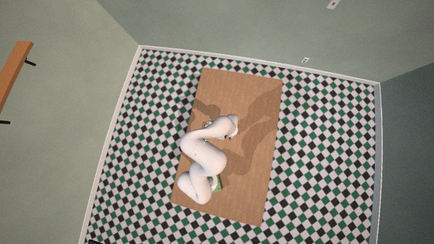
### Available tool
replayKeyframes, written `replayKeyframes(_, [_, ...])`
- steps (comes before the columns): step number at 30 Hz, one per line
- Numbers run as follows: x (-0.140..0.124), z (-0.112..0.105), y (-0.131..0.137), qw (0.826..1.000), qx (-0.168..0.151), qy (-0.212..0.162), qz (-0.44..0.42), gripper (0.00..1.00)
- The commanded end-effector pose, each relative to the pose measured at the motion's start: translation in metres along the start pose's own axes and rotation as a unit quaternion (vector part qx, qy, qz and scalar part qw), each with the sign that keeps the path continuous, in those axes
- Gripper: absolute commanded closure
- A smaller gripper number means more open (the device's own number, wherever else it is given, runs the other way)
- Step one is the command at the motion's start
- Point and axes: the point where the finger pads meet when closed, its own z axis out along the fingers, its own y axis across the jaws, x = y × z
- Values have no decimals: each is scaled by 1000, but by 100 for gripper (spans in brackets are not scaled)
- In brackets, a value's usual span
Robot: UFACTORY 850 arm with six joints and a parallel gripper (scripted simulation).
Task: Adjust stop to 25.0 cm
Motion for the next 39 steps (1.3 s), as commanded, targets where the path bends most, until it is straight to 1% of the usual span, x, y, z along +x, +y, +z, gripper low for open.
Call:
replayKeyframes(1, [0, 16, 1, 1000, -8, 1, 0, 43])
replayKeyframes(2, [0, 19, 1, 1000, -8, 1, 0, 43])
replayKeyframes(4, [0, 19, 1, 1000, -8, 1, 0, 43])
replayKeyframes(9, [0, 34, 2, 1000, -8, 1, 0, 43])
replayKeyframes(14, [0, 42, 2, 1000, -8, 1, 0, 43])
replayKeyframes(30, [0, 44, 2, 1000, -8, 1, 0, 43])
replayKeyframes(31, [0, 44, 2, 1000, -8, 1, 0, 94])
replayKeyframes(39, [0, 44, 2, 1000, -8, 1, 0, 94])
